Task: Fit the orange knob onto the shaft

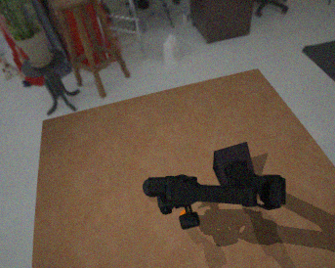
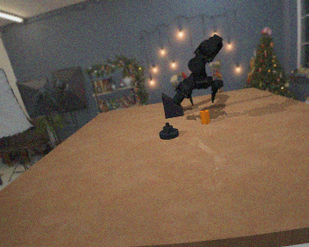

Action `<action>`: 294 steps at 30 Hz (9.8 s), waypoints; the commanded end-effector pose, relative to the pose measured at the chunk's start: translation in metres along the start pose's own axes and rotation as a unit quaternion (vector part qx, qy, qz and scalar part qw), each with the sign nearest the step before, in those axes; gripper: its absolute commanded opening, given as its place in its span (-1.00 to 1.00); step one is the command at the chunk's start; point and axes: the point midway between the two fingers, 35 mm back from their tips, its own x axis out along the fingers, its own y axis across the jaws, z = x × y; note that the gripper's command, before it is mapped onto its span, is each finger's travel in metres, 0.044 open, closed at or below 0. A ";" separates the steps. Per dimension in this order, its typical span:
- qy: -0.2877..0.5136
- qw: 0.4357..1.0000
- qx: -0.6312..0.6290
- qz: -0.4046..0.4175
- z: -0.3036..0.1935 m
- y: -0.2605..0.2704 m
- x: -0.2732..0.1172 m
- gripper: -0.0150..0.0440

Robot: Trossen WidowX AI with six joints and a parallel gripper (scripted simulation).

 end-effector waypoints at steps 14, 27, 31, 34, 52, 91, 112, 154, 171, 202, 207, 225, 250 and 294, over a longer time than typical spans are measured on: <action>-0.005 1.000 -0.001 0.001 0.003 0.002 0.031 1.00; -0.005 1.000 -0.001 0.001 0.004 0.002 0.052 1.00; -0.005 1.000 -0.001 0.001 0.004 0.002 0.058 1.00; -0.005 1.000 -0.001 0.002 0.003 0.003 0.063 1.00; -0.005 1.000 -0.001 0.004 0.002 0.004 0.082 0.64; -0.005 1.000 -0.001 -0.002 0.004 0.000 -0.045 -0.49; -0.005 1.000 -0.001 0.000 0.030 -0.029 -0.052 -0.49; -0.008 1.000 -0.002 -0.003 0.092 -0.141 -0.019 -0.49; -0.007 1.000 -0.003 -0.002 0.102 -0.171 0.002 -0.49; -0.007 1.000 -0.007 -0.002 0.101 -0.170 0.020 -0.49; -0.007 1.000 -0.007 -0.002 0.100 -0.170 0.016 -0.49; -0.007 0.994 -0.112 -0.003 0.104 -0.172 0.018 -0.49; -0.007 0.994 -0.112 -0.003 0.103 -0.170 0.015 -0.49; -0.007 0.977 -0.215 -0.004 0.103 -0.173 0.018 -0.49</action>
